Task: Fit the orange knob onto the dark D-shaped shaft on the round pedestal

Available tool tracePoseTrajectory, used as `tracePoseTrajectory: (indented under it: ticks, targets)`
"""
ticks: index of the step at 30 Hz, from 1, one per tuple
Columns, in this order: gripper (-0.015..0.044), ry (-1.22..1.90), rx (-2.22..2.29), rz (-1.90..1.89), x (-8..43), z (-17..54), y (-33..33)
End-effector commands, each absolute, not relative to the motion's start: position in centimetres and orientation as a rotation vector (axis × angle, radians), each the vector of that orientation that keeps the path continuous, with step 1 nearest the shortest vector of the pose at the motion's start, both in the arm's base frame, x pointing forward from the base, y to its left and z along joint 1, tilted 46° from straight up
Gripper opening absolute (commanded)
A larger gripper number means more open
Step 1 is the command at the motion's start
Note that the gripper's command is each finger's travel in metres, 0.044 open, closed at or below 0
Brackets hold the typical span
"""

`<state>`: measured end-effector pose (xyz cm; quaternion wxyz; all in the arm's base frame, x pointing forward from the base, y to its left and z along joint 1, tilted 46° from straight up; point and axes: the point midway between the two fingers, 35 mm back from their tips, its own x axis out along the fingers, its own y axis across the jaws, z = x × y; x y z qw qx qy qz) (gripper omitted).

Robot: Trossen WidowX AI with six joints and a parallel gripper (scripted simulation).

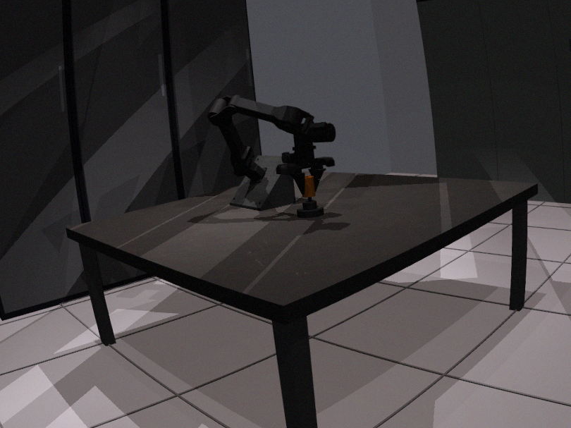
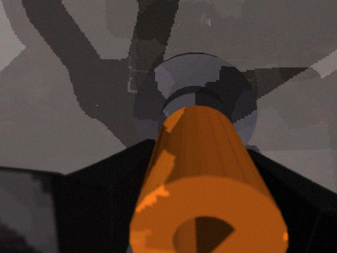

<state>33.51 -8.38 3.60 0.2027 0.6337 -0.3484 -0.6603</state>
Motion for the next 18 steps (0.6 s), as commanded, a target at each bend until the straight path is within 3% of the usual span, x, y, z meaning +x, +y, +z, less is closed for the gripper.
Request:
tracePoseTrajectory:
  ticks: [1,18]
  targets:
    - [0.0000,-0.968,1.765,-1.843,33.47,3.56,-8.43]
    - [0.0000,-0.844,1.697,-1.860,33.52,3.97,-8.22]
